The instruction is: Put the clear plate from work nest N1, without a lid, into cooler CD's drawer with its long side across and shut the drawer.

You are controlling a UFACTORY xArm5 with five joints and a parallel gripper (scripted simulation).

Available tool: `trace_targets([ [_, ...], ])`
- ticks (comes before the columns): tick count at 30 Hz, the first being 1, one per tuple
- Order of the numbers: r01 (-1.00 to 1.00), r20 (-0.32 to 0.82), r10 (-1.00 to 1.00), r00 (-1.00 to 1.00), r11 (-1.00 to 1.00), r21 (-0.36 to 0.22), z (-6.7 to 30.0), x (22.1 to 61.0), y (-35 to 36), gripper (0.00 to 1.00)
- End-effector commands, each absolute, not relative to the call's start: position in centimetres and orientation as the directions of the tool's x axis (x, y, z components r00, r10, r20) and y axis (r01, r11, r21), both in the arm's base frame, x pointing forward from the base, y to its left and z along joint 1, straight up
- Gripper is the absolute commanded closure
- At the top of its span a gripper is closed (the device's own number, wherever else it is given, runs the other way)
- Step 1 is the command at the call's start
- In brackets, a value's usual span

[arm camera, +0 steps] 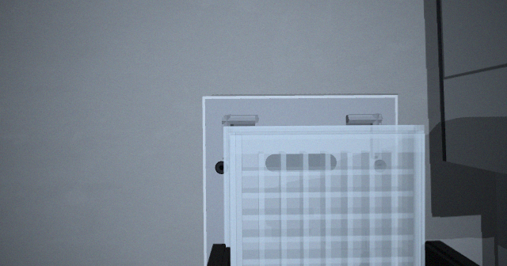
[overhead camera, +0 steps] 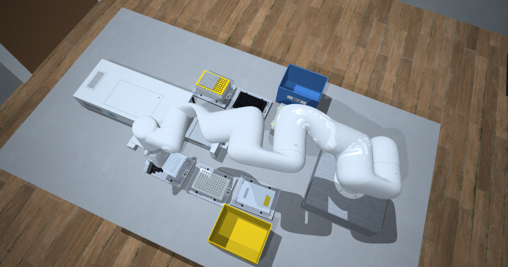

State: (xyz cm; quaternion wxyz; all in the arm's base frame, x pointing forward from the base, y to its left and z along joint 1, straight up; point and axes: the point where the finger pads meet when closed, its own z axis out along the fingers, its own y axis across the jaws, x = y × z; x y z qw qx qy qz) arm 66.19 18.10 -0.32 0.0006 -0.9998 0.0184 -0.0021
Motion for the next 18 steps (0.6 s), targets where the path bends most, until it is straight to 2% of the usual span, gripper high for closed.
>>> trace_targets([
  [1,-0.037,0.01,-0.037,0.999,-0.999,-0.003,0.3,66.4,18.2,1.0],
  [18,-0.037,0.01,-0.037,0.999,-0.999,-0.003,2.8,66.3,18.1,1.0],
])
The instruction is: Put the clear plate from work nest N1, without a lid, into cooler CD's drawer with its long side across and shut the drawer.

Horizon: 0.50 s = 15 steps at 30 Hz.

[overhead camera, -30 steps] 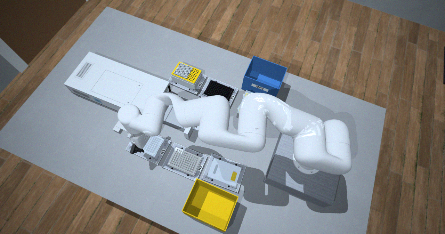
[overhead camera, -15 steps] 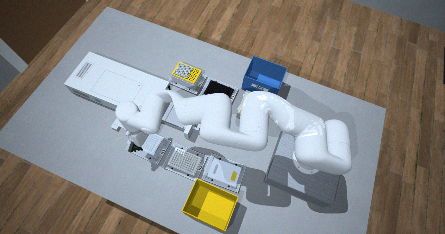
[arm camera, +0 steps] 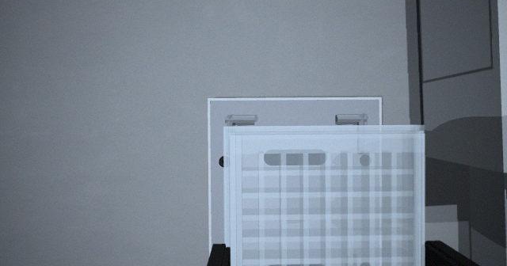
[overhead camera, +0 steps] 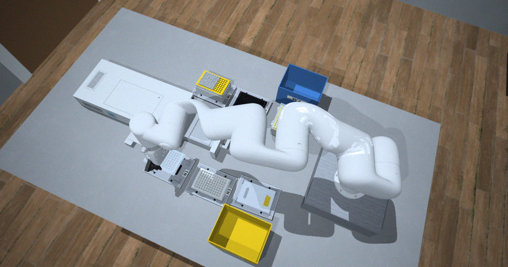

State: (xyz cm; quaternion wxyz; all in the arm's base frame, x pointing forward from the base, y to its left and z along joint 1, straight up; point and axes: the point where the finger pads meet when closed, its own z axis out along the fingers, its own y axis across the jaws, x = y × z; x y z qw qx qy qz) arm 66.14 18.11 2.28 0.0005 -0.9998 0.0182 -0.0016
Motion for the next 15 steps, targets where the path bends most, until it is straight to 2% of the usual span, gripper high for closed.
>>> trace_targets([
  [1,-0.037,0.01,-0.037,0.999,-0.999,-0.003,3.0,66.3,18.1,1.0],
  [15,-0.037,0.01,-0.037,0.999,-0.999,-0.003,5.3,66.3,18.1,1.0],
])
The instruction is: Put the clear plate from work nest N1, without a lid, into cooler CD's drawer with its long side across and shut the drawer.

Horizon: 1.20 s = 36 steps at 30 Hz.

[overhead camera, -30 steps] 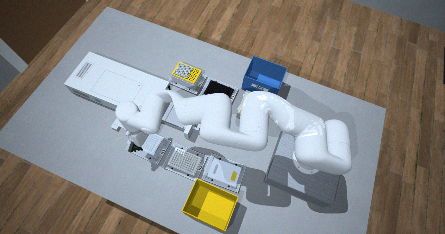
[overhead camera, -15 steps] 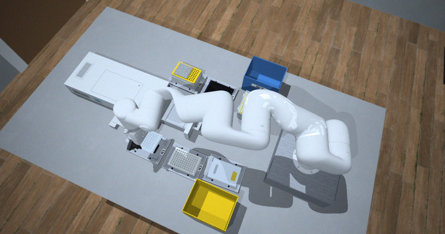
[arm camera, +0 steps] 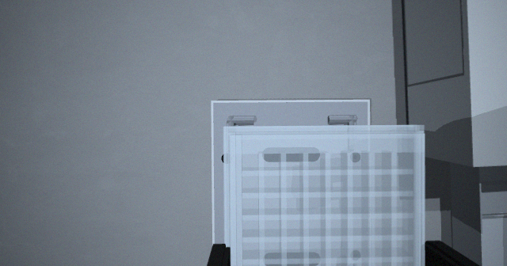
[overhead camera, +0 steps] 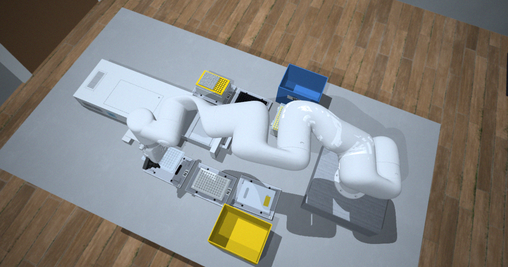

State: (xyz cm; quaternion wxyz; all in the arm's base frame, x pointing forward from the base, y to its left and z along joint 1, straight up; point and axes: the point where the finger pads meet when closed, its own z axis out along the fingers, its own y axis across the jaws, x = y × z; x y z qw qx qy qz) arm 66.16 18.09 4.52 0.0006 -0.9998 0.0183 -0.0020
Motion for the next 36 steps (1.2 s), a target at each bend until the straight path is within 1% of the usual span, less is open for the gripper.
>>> trace_targets([
  [1,-0.037,0.01,-0.037,0.999,-0.999,-0.003,5.3,66.3,18.1,1.0],
  [13,-0.037,0.01,-0.037,0.999,-0.999,-0.003,7.1,66.3,18.1,1.0],
  [23,-0.037,0.01,-0.037,0.999,-0.999,-0.003,7.1,66.3,18.1,1.0],
  [34,0.324,0.011,0.324,0.946,-0.946,0.001,7.1,65.5,15.3,1.0],
  [36,0.324,0.011,0.324,0.946,-0.946,0.001,7.1,65.5,15.3,1.0],
])
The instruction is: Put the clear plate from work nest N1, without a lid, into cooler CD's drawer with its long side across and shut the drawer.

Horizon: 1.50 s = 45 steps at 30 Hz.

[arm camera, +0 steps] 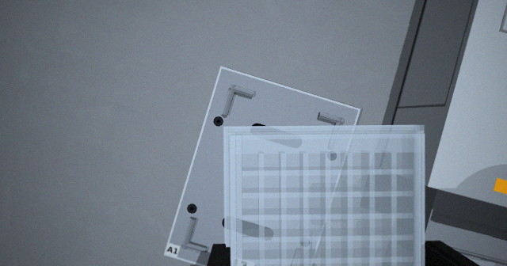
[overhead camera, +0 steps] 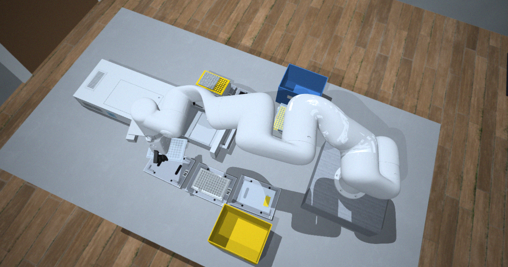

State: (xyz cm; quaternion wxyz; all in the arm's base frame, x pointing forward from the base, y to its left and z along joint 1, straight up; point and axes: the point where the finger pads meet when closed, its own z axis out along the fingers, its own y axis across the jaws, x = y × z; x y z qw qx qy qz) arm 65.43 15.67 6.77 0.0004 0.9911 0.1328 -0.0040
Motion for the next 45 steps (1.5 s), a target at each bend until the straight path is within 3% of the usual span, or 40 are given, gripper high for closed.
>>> trace_targets([
  [1,0.355,0.011,0.355,0.935,-0.935,0.0,7.1,65.4,15.1,1.0],
  [15,0.738,0.009,0.738,0.675,-0.675,0.005,7.1,64.3,11.5,1.0],
  [26,0.904,0.007,0.904,0.427,-0.427,0.008,7.1,63.6,9.2,1.0],
  [41,1.0,0.003,1.0,0.007,-0.008,0.01,7.0,62.6,5.9,1.0],
  [45,1.0,0.002,1.0,0.001,-0.001,0.01,7.0,62.3,4.8,1.0],
])
